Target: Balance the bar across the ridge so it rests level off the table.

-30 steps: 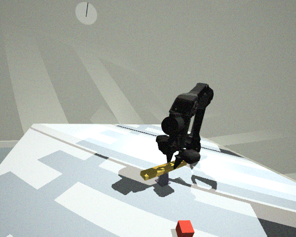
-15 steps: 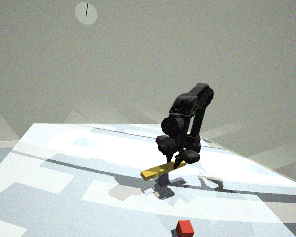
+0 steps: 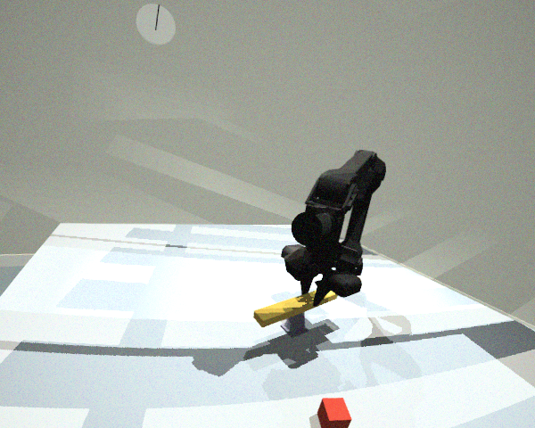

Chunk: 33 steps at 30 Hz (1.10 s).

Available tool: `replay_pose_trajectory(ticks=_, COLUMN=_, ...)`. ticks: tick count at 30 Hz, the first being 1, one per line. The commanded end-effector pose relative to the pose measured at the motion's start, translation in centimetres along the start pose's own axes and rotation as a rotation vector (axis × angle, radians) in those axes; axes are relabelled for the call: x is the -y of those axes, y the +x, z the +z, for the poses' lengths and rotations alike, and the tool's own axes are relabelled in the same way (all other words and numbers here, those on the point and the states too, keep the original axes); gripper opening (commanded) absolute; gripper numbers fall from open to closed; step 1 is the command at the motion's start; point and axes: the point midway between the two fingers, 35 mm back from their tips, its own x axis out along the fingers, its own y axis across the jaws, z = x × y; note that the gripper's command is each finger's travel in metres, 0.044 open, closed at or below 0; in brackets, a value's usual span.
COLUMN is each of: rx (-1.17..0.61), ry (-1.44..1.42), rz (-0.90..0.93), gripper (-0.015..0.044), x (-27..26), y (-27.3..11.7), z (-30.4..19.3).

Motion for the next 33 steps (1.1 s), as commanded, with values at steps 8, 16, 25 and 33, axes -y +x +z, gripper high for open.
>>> replay_pose_trajectory(ticks=8, rx=0.0, ry=0.005, rz=0.003, gripper=0.0, x=-0.05, y=0.13, z=0.01)
replay_pose_trajectory(ticks=16, rx=0.0, ry=0.005, rz=0.003, gripper=0.0, x=-0.04, y=0.2, z=0.0)
replay_pose_trajectory(ticks=25, rx=0.0, ry=0.005, rz=0.003, gripper=0.0, x=-0.04, y=0.27, z=-0.03)
replay_pose_trajectory(ticks=33, rx=0.0, ry=0.005, rz=0.003, gripper=0.0, x=-0.03, y=0.34, z=-0.05)
